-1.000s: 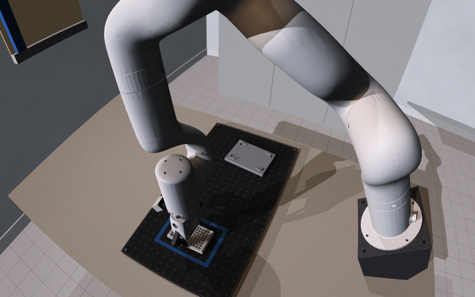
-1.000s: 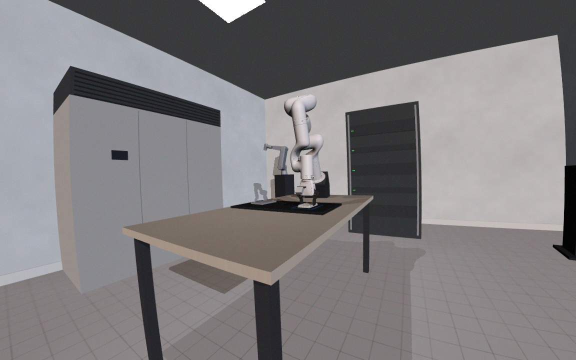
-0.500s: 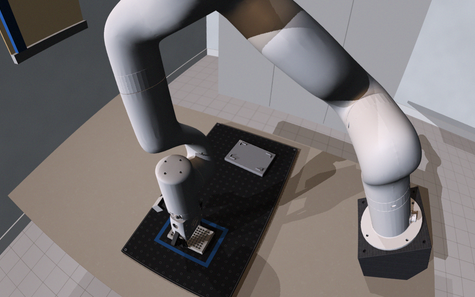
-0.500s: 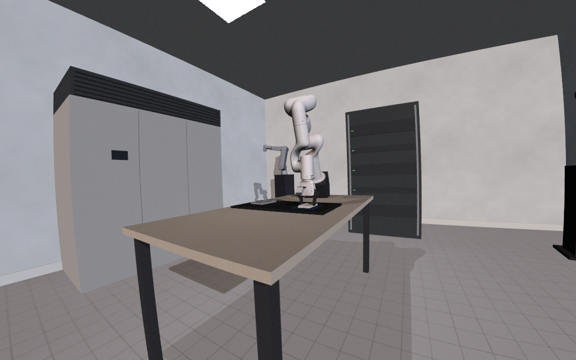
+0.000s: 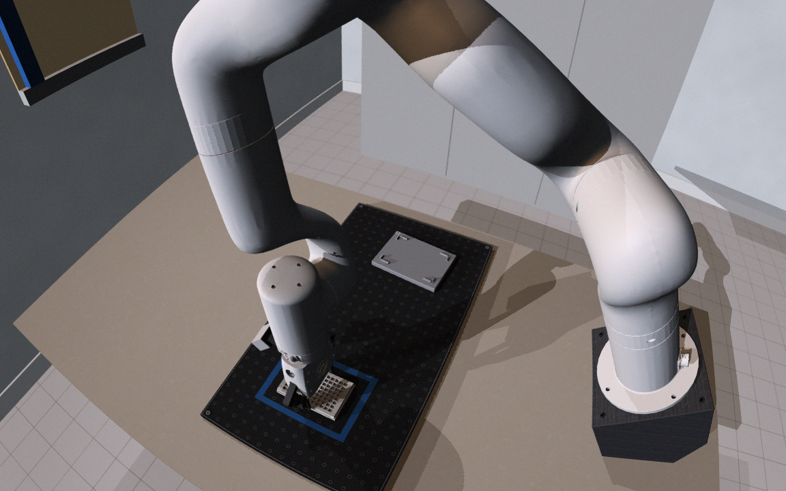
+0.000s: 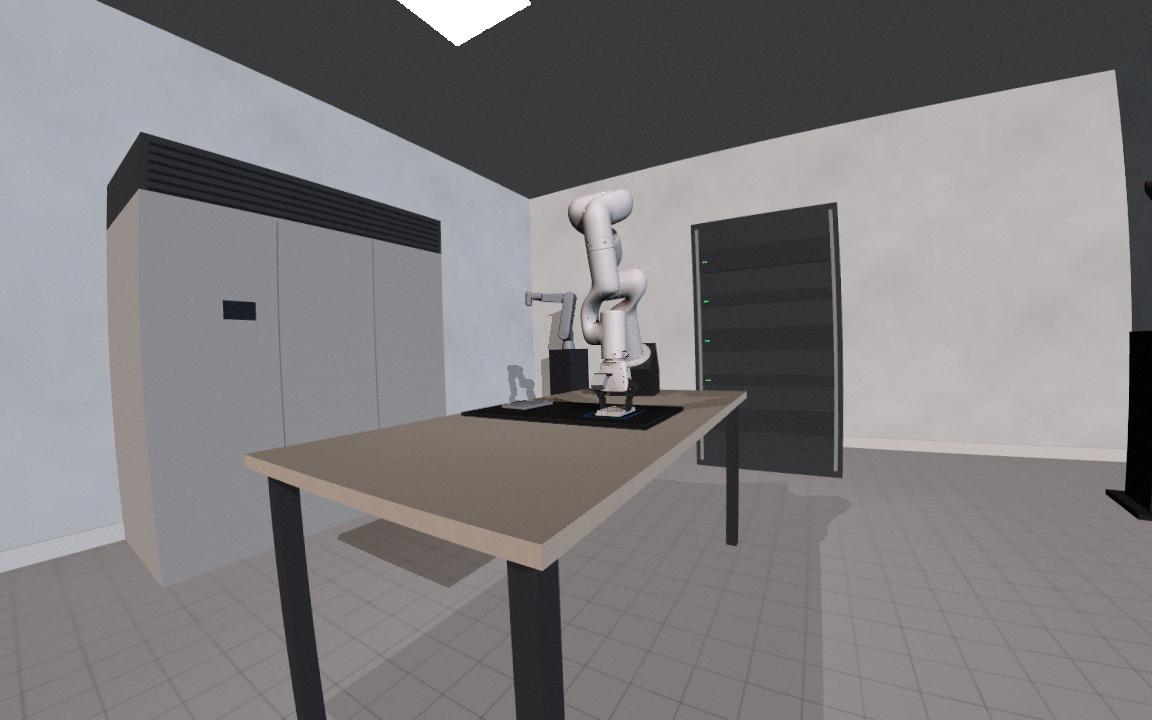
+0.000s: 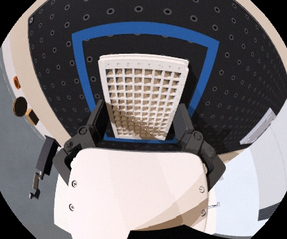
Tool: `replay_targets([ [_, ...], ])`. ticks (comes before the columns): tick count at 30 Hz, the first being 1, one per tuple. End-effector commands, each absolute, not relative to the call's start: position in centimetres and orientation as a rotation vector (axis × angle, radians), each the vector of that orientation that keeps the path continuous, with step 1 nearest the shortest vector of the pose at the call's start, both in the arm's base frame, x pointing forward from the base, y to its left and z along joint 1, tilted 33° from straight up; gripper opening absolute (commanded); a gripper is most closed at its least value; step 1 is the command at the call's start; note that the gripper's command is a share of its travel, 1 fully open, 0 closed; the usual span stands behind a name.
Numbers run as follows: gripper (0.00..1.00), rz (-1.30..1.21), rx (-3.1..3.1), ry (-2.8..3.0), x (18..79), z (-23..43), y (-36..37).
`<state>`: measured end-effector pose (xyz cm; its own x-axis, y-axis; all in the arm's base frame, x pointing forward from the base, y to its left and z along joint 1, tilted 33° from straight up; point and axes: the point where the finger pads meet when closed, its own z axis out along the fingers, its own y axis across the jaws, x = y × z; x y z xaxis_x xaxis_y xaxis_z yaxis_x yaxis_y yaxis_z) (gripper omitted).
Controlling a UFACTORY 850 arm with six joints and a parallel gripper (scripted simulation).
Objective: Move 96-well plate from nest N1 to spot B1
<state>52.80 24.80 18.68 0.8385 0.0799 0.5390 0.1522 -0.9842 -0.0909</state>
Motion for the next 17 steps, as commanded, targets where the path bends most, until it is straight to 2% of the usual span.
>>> replay_targets([
  [1,1.0,-0.839,-2.886,-0.183,52.83,18.74,24.82],
  [17,1.0,-0.839,-2.886,-0.183,52.27,19.62,24.64],
])
